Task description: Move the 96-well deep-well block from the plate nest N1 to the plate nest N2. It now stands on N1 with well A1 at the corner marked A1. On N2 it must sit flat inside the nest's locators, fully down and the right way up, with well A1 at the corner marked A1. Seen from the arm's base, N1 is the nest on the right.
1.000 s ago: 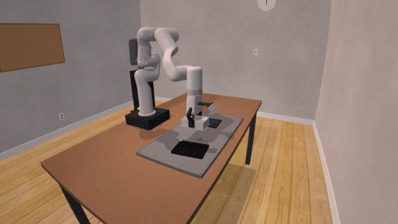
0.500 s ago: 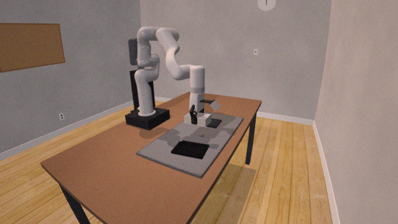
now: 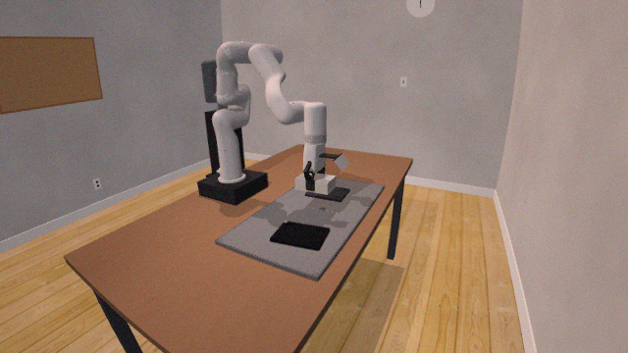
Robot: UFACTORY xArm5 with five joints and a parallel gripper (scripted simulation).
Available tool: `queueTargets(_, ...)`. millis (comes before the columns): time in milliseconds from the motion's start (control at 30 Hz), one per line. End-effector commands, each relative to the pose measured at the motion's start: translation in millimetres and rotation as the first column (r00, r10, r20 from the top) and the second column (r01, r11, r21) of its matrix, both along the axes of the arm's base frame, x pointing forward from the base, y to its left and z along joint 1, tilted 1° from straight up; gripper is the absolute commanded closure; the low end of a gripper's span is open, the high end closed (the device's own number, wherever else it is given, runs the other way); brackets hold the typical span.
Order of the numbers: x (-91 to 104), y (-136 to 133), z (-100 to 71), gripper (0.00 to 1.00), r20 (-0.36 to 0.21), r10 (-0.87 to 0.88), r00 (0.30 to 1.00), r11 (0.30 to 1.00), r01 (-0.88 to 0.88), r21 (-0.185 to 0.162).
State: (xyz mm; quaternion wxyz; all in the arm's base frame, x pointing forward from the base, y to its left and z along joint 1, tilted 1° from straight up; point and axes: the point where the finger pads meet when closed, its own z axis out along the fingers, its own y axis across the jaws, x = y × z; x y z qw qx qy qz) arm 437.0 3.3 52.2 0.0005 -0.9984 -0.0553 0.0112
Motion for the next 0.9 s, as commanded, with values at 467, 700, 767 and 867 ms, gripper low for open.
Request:
queueTargets(467,-11.2,53,2.4,1.00,0.006,0.000,1.000,1.000,0.000,-0.002)
queueTargets(700,-16.6,75,2.8,1.00,0.007,0.000,1.000,1.000,0.000,-0.003)
queueTargets(767,-18.2,82,2.9,1.00,0.007,0.000,1.000,1.000,0.000,-0.003)
queueTargets(867,-19.0,85,3.0,1.00,0.008,0.000,1.000,1.000,0.000,-0.003)
